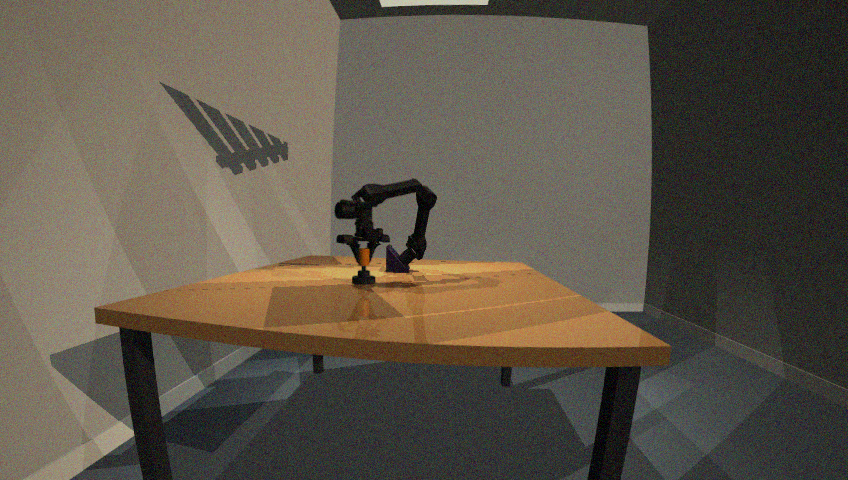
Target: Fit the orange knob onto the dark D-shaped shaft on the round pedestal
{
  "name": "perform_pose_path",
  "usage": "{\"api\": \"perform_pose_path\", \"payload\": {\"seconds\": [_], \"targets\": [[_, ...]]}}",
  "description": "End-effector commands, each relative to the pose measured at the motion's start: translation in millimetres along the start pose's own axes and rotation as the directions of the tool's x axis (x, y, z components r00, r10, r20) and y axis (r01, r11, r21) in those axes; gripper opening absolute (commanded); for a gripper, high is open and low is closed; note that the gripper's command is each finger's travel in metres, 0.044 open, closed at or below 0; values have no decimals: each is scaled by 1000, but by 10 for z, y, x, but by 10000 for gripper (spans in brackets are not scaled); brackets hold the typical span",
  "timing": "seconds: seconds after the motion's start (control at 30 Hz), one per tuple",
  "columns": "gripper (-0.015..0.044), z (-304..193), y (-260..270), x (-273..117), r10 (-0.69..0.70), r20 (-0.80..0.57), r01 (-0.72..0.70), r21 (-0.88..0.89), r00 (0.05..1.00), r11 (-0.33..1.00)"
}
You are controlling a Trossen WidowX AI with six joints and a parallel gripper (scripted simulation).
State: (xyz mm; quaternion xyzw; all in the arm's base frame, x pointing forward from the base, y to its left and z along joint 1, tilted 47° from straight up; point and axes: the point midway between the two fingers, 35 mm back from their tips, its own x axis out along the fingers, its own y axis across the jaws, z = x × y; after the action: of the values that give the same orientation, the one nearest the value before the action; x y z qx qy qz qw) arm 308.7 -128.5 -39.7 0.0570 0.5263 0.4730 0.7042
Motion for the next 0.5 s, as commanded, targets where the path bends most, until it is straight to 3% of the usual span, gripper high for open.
{"api": "perform_pose_path", "payload": {"seconds": [0.0, 0.47], "targets": [[0, -1, -2, 2, -5, 0, 5, -5, 1000, 1000], [0, 2, 16, 39, -5, 0, 5, -5, 1000, 1000]]}}
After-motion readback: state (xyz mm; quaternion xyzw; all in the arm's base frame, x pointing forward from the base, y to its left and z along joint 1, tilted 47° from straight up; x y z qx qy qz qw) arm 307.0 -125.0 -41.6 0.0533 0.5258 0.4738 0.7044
